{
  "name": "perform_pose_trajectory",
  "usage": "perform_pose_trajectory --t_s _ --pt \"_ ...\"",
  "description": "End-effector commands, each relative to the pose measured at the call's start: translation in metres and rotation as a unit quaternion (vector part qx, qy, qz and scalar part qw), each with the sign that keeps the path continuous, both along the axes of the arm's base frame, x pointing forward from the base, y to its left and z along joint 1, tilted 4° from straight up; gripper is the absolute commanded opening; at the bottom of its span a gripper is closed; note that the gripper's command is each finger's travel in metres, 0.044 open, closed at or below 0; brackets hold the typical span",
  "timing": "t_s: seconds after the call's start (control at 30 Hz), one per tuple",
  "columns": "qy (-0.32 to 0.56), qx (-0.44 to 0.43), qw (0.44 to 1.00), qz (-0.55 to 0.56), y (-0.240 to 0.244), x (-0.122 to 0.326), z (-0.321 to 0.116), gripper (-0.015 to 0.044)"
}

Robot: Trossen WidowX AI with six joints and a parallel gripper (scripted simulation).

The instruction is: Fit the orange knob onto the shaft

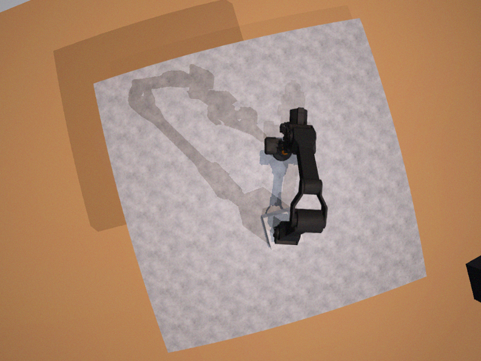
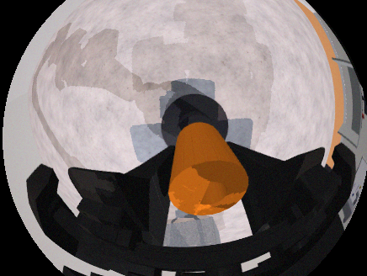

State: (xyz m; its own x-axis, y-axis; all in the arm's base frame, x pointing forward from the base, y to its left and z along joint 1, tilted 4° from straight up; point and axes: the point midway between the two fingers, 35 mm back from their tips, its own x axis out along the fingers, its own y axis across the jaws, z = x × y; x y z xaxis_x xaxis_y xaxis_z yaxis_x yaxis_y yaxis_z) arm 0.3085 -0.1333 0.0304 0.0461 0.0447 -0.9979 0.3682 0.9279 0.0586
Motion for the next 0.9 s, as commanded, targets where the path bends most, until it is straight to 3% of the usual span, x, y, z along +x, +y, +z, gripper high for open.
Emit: perform_pose_trajectory --t_s 0.0,0.87 --pt "0.0 0.002 0.999 -0.054 0.0 0.0009 0.0019 0.0" --pt "0.001 0.003 0.998 -0.059 0.0 0.0 0.0013 0.0"
